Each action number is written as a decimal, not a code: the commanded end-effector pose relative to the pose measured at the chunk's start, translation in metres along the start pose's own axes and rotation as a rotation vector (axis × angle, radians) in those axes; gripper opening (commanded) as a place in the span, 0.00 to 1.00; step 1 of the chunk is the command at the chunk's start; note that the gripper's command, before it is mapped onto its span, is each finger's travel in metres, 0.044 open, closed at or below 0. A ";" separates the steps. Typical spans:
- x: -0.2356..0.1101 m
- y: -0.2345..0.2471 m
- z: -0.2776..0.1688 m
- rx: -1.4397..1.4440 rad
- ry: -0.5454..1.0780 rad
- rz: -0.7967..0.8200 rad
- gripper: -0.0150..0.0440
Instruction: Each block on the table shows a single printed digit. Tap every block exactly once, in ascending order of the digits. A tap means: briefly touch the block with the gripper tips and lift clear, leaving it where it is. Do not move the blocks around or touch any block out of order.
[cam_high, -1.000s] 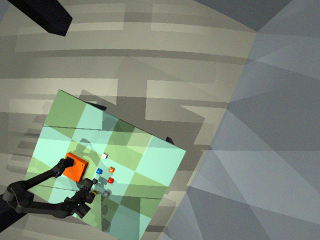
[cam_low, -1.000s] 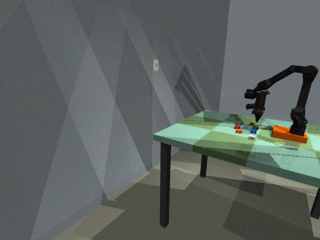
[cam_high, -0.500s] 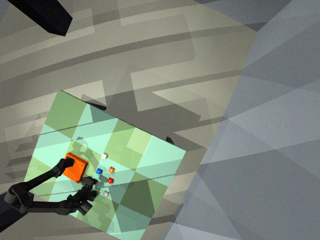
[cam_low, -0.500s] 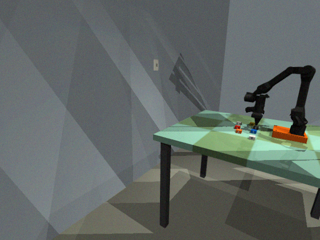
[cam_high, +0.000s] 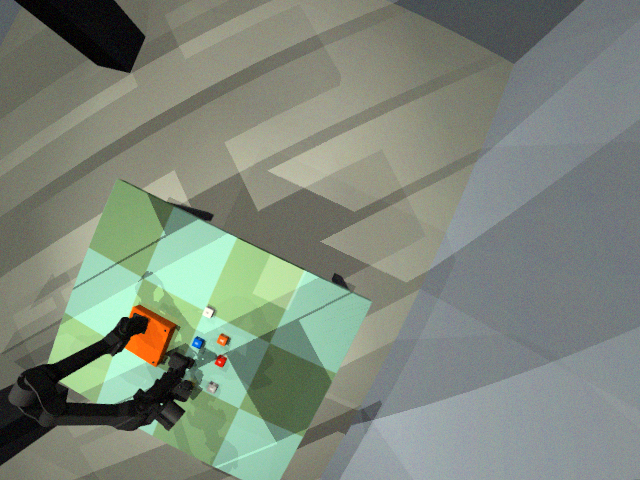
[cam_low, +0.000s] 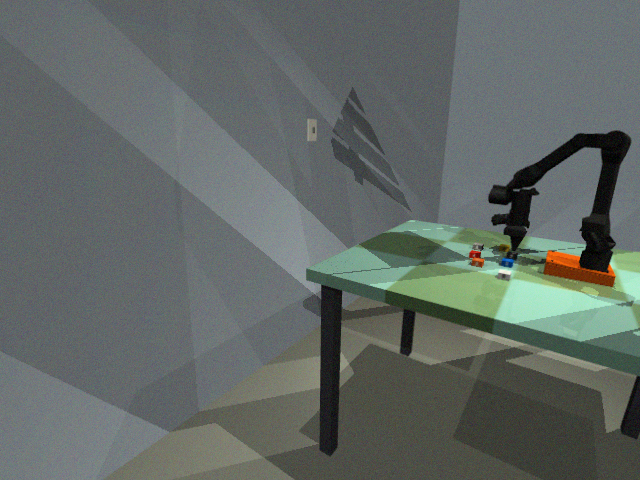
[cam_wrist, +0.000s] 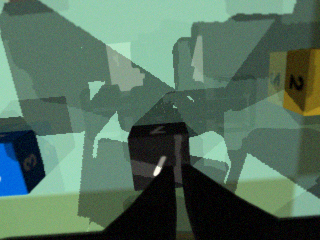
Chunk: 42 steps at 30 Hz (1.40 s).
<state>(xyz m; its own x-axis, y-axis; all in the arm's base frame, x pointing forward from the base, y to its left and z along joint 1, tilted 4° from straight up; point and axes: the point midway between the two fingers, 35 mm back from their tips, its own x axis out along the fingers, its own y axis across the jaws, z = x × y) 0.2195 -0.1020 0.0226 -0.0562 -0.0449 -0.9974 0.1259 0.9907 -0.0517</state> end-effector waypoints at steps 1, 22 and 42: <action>-0.018 -0.001 0.002 0.001 -0.012 -0.005 0.29; -0.100 0.022 0.020 -0.003 -0.014 -0.005 0.29; -0.077 0.167 0.078 0.000 -0.018 0.010 0.29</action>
<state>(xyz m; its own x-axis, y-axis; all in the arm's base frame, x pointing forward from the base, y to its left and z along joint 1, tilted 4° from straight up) 0.3215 0.0532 0.1088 -0.0220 -0.0394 -0.9990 0.1185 0.9921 -0.0417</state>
